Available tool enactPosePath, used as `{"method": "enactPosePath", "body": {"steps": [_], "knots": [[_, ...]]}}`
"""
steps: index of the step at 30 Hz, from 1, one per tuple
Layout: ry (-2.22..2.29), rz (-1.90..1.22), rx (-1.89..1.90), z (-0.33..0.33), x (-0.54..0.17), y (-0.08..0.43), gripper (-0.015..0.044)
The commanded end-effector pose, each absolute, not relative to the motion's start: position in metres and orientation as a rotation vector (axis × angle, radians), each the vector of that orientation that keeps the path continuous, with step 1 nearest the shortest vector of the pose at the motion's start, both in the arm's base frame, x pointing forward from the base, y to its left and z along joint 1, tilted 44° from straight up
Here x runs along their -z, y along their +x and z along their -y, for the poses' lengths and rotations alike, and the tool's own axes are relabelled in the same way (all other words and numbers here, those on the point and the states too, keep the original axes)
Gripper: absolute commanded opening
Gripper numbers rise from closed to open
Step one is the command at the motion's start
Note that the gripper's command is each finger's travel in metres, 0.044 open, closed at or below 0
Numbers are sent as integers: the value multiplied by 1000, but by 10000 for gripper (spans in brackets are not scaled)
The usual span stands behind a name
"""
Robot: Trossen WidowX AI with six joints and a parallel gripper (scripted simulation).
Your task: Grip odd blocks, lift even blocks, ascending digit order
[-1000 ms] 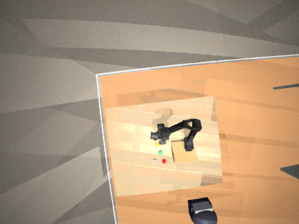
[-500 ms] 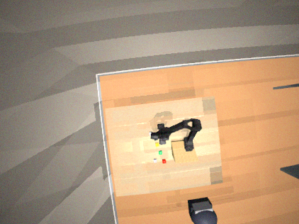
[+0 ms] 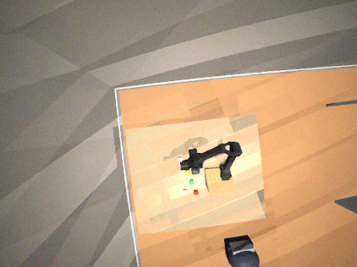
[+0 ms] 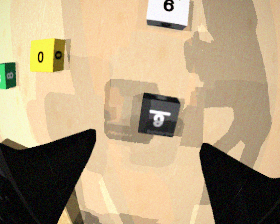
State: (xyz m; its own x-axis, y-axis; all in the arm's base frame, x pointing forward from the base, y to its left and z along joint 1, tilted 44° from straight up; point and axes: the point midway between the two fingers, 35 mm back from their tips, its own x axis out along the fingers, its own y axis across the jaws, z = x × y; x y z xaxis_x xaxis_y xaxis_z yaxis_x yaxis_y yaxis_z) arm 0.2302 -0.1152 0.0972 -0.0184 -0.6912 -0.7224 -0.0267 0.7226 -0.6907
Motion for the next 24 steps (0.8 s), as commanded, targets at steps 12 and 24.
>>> {"method": "enactPosePath", "body": {"steps": [12, 24], "knots": [[-613, -1490, 588, 61, -157, 234, 120], [-598, -1492, 563, 7, -108, 259, 120]]}}
